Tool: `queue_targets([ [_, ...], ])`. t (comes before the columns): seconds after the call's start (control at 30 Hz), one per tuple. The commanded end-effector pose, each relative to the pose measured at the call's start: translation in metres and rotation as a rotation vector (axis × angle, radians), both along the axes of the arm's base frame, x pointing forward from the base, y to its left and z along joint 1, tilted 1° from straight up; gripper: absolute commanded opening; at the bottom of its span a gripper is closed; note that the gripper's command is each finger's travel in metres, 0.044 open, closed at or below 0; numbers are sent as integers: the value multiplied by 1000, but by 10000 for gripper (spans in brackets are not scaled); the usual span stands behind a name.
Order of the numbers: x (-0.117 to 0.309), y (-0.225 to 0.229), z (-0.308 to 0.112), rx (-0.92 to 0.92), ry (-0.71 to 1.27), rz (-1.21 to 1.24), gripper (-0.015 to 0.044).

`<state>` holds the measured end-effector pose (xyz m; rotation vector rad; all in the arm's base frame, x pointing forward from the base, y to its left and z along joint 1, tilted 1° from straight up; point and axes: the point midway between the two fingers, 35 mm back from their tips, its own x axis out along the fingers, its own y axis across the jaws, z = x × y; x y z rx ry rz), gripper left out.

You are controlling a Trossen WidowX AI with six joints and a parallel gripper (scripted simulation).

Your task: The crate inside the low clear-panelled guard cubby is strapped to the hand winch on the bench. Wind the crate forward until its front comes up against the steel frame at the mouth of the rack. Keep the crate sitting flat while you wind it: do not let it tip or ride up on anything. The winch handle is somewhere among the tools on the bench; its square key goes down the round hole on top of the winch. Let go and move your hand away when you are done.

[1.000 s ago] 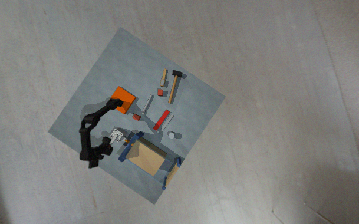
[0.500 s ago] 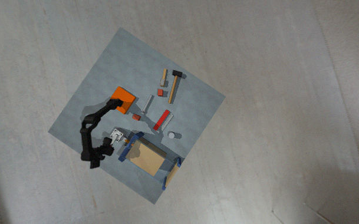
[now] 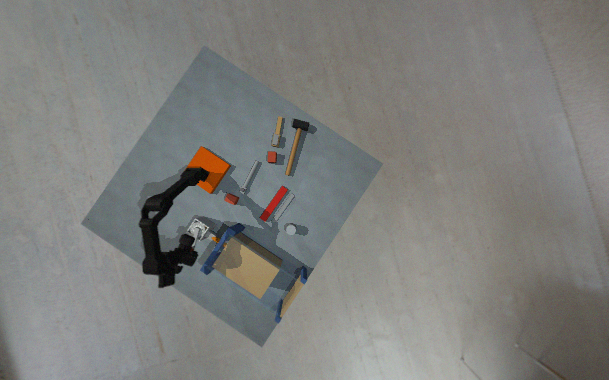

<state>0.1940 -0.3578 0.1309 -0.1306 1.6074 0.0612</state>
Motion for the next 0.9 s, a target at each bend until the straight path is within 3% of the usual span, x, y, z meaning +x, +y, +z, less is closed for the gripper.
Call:
queue_targets([
  [0.0,24,11,2,12,-37,30,0],
  [0.87,35,19,2,12,-38,30,0],
])
